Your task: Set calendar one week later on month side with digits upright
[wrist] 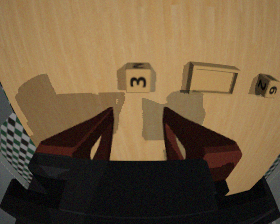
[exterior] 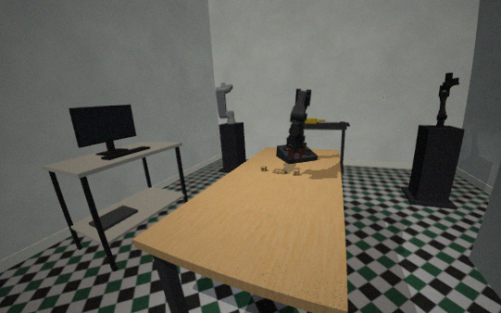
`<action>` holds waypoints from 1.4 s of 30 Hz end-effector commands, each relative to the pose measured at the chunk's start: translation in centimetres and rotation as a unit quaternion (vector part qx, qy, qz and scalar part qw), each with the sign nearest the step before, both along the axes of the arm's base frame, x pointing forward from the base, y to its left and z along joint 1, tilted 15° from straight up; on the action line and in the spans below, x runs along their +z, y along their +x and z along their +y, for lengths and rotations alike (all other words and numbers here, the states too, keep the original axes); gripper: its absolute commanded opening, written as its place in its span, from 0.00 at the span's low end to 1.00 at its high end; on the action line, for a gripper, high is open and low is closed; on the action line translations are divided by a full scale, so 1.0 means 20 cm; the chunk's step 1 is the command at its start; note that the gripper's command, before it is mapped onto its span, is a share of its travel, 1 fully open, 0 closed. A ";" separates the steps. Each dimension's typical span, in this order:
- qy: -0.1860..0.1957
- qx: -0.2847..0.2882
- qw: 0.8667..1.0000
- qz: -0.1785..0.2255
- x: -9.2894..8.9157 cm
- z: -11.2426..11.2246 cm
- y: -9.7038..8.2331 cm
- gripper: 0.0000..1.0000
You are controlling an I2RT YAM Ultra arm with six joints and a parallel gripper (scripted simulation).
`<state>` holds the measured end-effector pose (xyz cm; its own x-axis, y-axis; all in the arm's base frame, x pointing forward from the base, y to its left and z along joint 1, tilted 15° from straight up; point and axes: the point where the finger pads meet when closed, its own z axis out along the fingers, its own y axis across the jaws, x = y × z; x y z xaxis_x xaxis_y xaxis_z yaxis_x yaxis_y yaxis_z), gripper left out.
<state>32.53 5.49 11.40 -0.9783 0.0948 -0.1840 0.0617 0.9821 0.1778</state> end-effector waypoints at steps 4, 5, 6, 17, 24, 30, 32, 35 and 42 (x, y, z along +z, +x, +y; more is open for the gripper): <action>0.000 -0.001 1.000 -0.007 0.02 0.00 0.01 0.45; 0.000 -0.001 1.000 -0.007 0.02 0.00 0.01 0.45; 0.000 -0.001 1.000 -0.007 0.02 0.00 0.01 0.45; 0.000 -0.001 1.000 -0.006 0.00 0.00 0.01 0.45; 0.000 -0.001 1.000 -0.006 -0.02 0.00 0.02 0.45; 0.000 -0.001 1.000 -0.006 -0.06 0.01 0.03 0.45; 0.000 -0.001 1.000 -0.006 -0.07 0.01 0.03 0.45; 0.000 -0.001 1.000 -0.006 -0.09 0.02 0.04 0.45; 0.000 -0.001 1.000 -0.006 -0.13 0.02 0.04 0.45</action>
<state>32.88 5.93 8.59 -0.9804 0.0959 -0.1719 0.0653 0.9823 0.1754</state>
